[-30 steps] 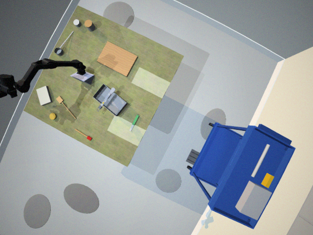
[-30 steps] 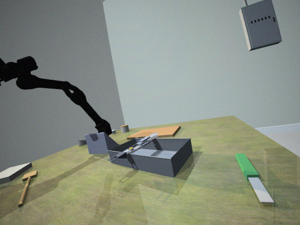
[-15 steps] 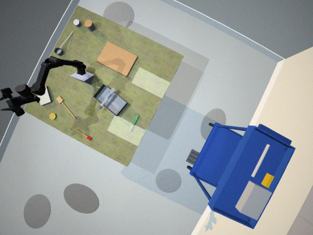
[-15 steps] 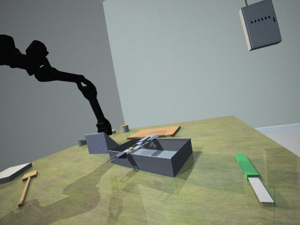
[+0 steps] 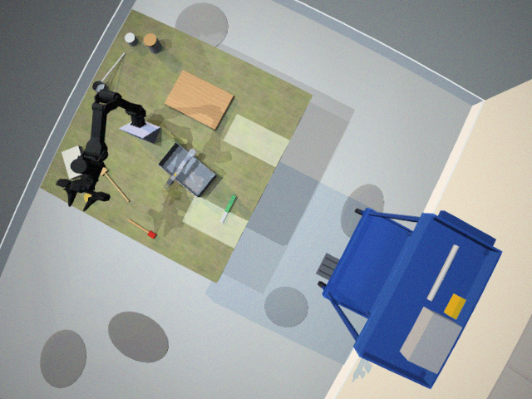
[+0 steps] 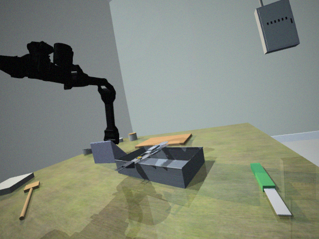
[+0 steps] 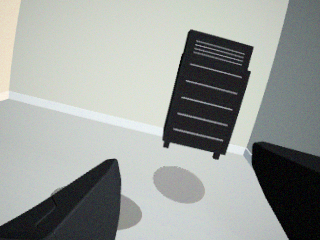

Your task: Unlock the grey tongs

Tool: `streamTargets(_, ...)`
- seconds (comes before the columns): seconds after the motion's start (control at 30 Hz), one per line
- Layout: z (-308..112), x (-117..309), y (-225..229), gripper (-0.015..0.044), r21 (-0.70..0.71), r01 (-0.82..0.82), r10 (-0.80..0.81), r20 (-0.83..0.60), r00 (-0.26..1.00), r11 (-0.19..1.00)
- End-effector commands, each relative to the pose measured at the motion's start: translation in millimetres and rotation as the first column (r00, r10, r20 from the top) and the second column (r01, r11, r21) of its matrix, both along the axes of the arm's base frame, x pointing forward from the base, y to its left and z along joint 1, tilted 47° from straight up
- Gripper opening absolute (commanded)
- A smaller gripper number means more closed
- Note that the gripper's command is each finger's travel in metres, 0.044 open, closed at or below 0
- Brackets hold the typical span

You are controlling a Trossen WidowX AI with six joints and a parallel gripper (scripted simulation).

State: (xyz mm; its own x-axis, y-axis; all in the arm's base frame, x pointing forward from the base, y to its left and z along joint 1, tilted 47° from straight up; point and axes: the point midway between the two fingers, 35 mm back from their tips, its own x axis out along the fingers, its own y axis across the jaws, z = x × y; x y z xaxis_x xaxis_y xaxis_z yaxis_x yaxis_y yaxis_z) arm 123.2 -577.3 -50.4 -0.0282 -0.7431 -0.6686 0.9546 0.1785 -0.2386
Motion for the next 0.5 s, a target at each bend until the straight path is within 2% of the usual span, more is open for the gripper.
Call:
streamTargets(0.0, -15, 47, 43, 0.0260, 0.158, -0.040, 0.007, 0.202, 0.979, 0.987)
streamTargets(0.23, -34, 116, 142, 0.0260, 0.501, -0.102, -0.156, 0.447, 0.881, 0.860)
streamTargets(0.37, -37, 144, 207, 0.0260, 0.699, -0.125, -0.325, 0.474, 0.818, 0.704)
streamTargets(0.47, -33, 159, 257, 0.0260, 0.829, -0.128, -0.464, 0.425, 0.777, 0.544)
